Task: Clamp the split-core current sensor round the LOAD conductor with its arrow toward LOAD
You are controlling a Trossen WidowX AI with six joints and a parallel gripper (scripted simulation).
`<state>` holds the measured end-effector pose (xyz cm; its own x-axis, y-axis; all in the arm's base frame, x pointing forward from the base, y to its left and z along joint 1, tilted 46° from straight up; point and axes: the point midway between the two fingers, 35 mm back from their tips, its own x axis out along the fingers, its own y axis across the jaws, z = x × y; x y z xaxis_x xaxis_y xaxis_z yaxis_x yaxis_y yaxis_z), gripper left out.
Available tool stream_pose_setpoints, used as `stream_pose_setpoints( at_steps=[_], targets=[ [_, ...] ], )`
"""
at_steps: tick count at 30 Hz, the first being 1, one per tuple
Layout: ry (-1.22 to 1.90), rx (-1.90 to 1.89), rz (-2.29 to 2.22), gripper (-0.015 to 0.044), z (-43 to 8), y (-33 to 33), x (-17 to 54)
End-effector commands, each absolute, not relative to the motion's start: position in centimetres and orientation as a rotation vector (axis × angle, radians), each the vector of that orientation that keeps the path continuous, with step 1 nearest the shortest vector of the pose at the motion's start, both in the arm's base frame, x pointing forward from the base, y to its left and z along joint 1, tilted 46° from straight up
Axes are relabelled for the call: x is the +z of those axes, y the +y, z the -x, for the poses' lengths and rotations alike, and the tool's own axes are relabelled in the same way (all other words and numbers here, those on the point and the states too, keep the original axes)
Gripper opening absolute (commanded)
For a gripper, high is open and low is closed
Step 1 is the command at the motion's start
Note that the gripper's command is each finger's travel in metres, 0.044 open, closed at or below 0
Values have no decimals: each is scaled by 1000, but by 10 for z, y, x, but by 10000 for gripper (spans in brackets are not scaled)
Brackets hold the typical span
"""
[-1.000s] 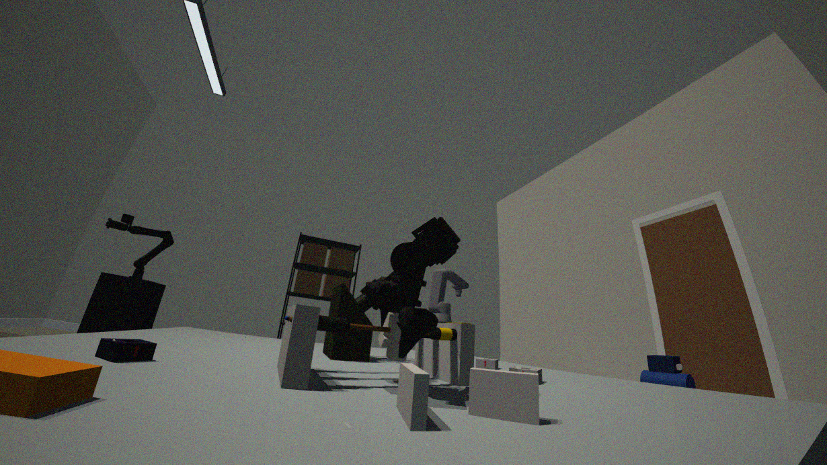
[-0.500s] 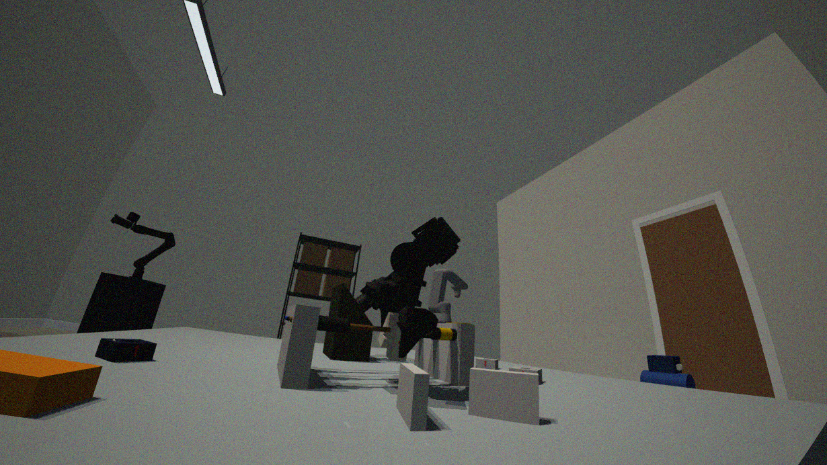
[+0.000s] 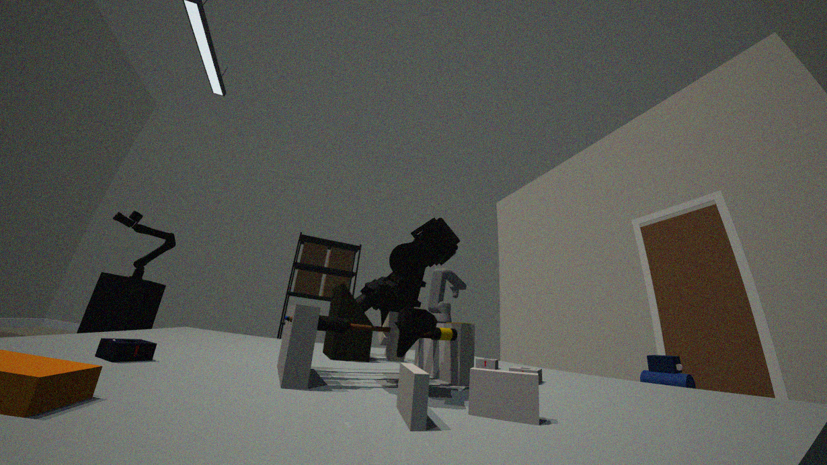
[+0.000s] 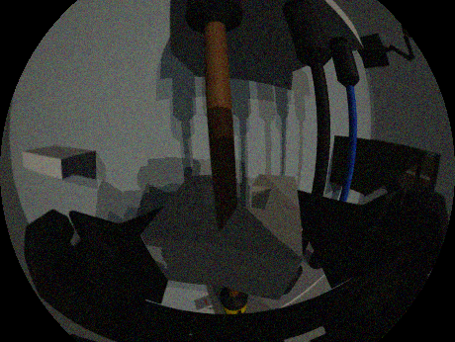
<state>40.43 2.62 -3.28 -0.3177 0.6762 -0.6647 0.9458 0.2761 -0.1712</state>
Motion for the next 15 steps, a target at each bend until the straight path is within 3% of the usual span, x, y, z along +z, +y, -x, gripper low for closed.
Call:
stream_pose_setpoints(
  at_steps=[1,10,15],
  targets=[
    [2082,-764,-1459,344,-405,26,-33],
    [2082,-764,-1459,284,-405,26,-33],
    [2082,-764,-1459,153,-405,26,-33]
  ],
)
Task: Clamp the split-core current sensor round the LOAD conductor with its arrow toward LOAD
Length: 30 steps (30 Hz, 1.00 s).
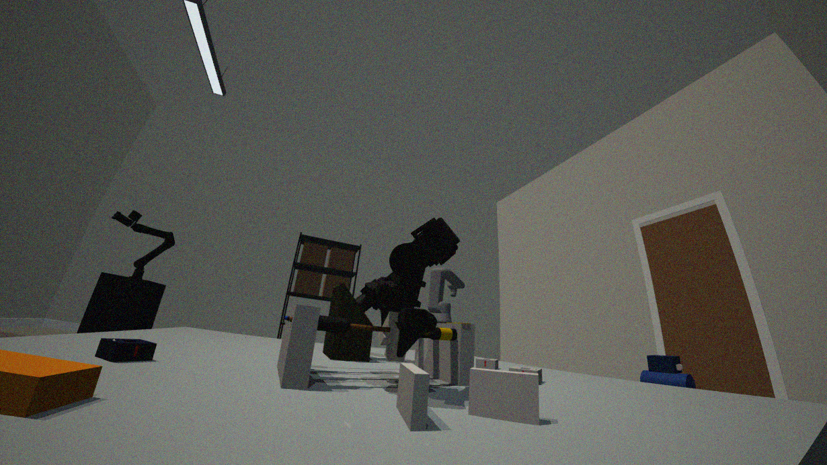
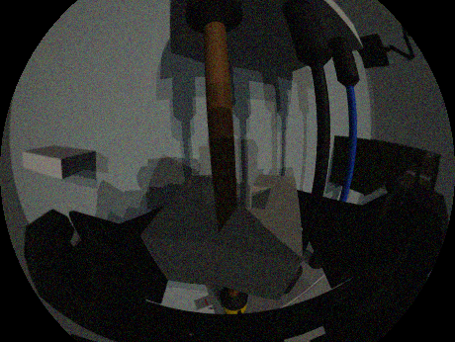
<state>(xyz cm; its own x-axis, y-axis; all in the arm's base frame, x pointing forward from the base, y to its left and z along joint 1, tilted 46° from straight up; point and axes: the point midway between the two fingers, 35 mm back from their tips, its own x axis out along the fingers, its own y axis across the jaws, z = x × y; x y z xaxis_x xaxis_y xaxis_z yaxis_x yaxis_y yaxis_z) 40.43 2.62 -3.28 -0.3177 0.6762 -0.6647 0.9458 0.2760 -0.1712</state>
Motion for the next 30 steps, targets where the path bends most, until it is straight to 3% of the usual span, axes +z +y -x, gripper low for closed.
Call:
stream_pose_setpoints(
  at_steps=[1,6,30],
  targets=[
    [2082,-764,-1459,127,-405,26,-33],
    [2082,-764,-1459,0,-405,26,-33],
    [2082,-764,-1459,0,-405,26,-33]
  ],
)
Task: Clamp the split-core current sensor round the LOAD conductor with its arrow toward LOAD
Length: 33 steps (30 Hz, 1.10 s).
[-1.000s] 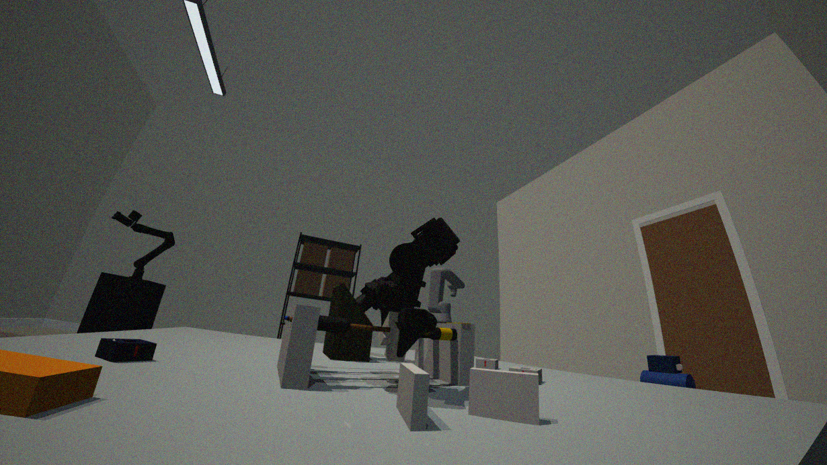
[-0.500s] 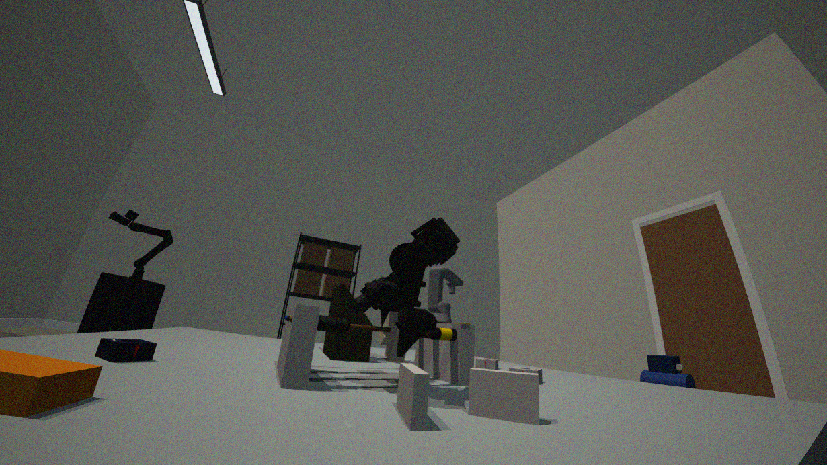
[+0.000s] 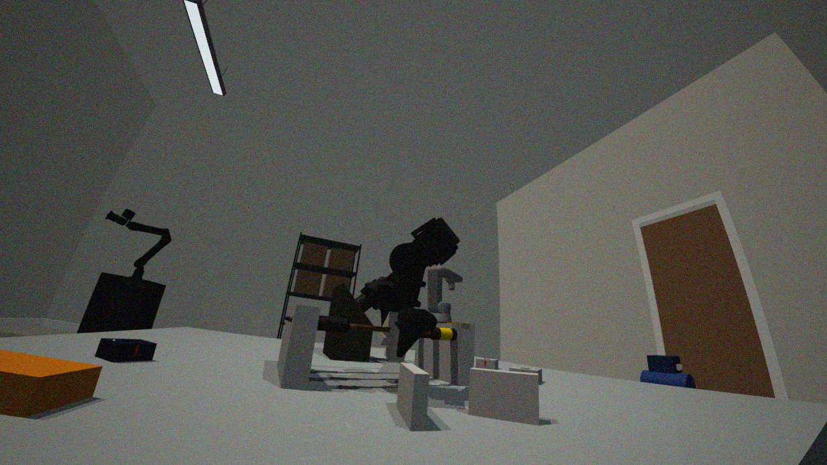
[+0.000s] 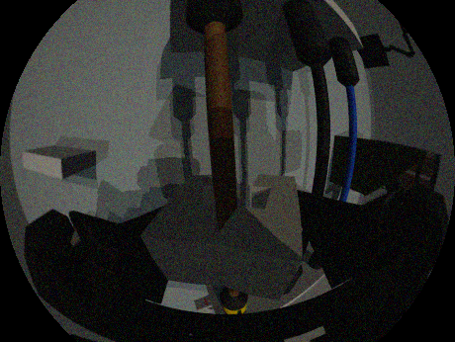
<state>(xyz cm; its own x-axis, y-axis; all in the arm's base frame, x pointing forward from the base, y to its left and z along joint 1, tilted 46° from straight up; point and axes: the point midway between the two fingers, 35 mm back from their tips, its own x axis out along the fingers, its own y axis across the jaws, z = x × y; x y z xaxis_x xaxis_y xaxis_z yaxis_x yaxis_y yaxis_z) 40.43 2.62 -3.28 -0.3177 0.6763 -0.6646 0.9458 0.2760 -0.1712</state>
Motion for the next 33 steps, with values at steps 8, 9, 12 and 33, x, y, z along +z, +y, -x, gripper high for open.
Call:
stream_pose_setpoints(
  at_steps=[8,9,12,33],
  targets=[
    [2082,-764,-1459,0,-405,26,-33],
    [2082,-764,-1459,0,-405,26,-33],
    [2082,-764,-1459,0,-405,26,-33],
    [1934,-723,-1593,0,-408,21,-31]
  ],
)
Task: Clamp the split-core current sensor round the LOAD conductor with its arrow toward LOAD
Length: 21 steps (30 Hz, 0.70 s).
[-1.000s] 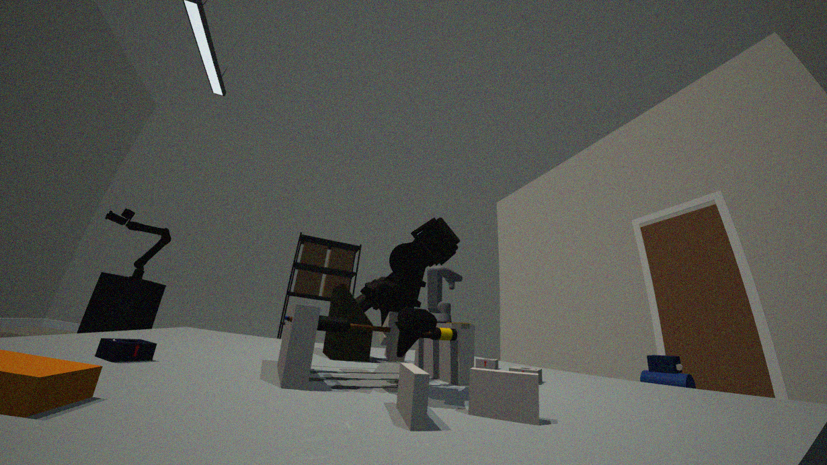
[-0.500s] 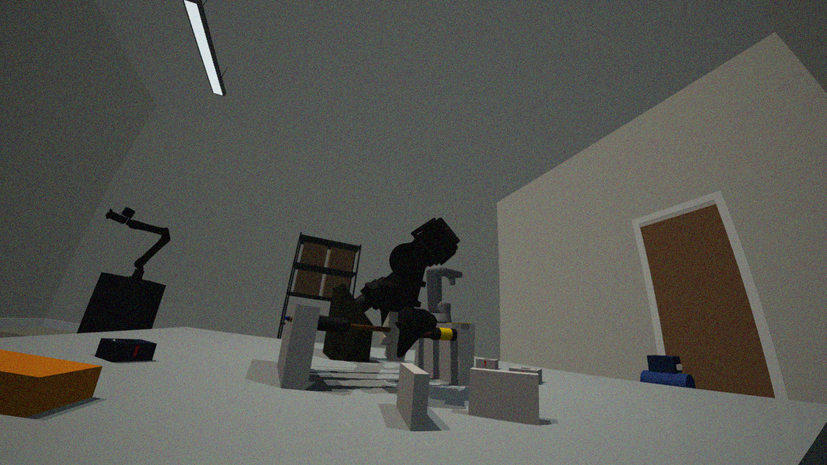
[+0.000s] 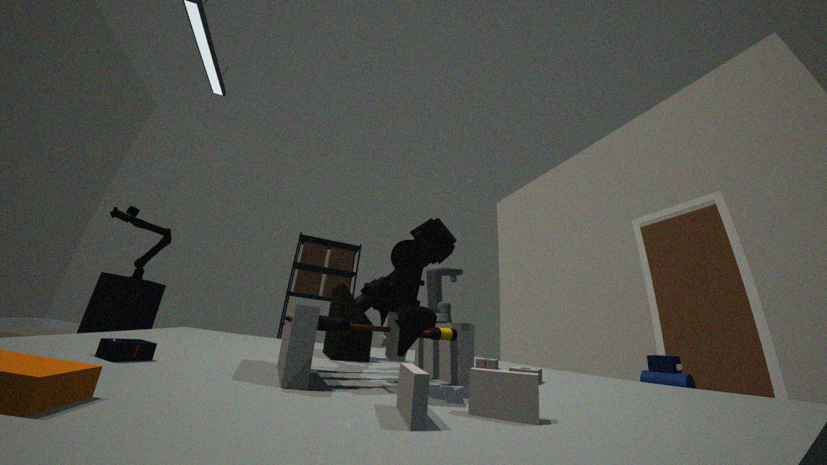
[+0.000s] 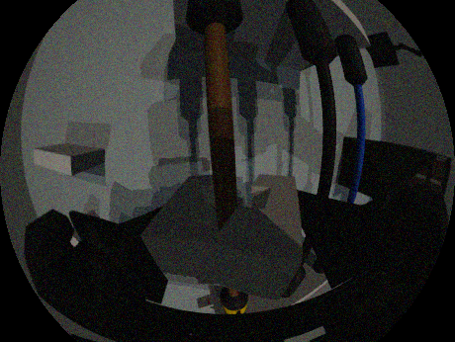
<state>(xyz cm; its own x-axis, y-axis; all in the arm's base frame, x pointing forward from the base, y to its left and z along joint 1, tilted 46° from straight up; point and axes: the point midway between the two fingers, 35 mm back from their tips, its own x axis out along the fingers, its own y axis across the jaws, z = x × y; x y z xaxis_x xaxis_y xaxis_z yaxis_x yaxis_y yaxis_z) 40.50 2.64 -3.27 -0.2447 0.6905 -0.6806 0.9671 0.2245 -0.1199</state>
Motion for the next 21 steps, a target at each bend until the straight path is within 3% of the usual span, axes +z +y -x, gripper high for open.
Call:
stream_pose_setpoints(
  at_steps=[1,8,21],
  targets=[
    [1908,-714,-1616,0,-408,20,-30],
    [1752,-645,-1752,0,-404,15,-23],
    [1777,-652,-1723,0,-406,16,-24]
  ],
)
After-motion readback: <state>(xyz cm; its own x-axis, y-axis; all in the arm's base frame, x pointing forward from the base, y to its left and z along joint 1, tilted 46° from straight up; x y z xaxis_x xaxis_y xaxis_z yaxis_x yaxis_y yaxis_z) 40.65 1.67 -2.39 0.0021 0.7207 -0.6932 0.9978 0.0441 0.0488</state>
